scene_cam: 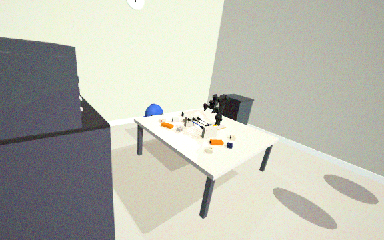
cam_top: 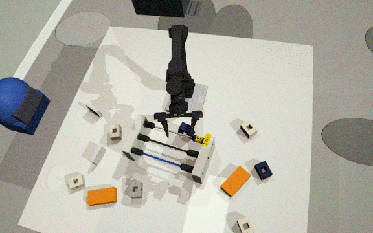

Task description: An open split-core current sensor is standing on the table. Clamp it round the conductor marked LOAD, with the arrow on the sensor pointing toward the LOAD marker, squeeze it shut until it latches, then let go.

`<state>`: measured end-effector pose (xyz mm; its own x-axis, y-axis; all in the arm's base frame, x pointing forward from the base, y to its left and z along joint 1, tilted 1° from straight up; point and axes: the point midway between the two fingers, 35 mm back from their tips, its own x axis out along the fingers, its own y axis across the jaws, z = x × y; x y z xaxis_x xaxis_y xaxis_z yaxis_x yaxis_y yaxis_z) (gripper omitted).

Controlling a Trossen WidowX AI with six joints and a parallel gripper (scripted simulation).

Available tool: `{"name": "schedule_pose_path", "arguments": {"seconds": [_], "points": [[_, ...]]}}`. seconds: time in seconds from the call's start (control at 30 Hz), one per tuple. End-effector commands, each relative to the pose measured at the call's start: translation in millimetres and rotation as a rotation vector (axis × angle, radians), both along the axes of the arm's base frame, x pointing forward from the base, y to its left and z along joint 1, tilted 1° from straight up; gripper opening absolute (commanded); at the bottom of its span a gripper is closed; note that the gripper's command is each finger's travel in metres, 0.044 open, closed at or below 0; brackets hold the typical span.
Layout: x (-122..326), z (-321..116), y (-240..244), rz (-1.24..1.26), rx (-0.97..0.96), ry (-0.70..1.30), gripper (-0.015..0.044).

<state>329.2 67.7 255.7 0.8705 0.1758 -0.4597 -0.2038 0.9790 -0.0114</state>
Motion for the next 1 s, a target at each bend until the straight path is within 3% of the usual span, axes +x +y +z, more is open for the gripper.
{"name": "schedule_pose_path", "arguments": {"seconds": [0.0, 0.17, 0.97], "points": [[-42.3, -34.9, 61.5, 0.217, -0.140, 0.473, 0.0440], [-69.7, -43.4, 75.5, 0.289, -0.227, 0.655, 0.0440], [-69.7, -43.4, 75.5, 0.289, -0.227, 0.655, 0.0440]]}}
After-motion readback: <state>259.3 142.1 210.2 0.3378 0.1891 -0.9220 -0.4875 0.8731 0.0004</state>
